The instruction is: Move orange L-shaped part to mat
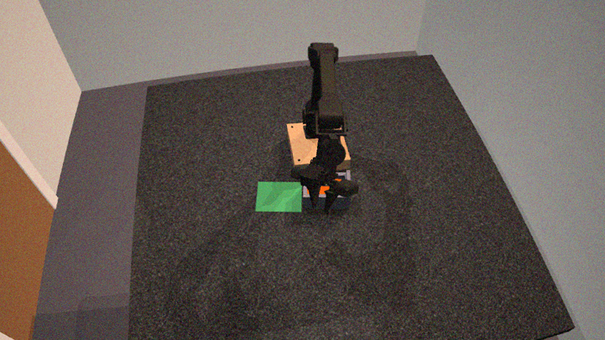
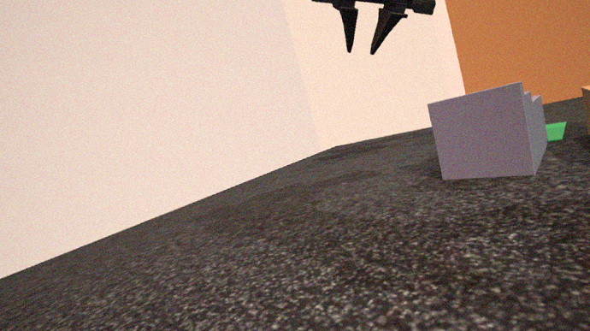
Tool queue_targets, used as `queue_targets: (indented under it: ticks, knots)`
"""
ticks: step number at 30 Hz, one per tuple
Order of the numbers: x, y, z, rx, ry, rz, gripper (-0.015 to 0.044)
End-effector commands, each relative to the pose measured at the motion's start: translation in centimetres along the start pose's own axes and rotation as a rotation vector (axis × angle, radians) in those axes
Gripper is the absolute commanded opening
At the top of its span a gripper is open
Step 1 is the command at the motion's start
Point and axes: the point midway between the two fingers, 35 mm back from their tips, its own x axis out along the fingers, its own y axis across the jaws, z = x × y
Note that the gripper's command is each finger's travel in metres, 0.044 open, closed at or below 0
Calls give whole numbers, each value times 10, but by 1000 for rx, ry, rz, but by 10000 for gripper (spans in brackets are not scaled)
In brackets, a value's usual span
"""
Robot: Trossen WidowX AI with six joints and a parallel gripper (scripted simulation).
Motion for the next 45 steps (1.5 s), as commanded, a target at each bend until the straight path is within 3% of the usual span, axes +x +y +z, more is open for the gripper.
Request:
queue_targets:
  ticks: [1, 8, 16, 24, 45]
  knots:
    - [-13, -5, -78, -281, 259, -53, 180]
    - [-58, -30, -171, -682, 632, -100, 180]
    - [-56, -30, -172, -682, 632, -100, 180]
    - [0, -50, -208, -681, 632, -100, 180]
    - [20, -57, -221, -681, 633, -99, 180]
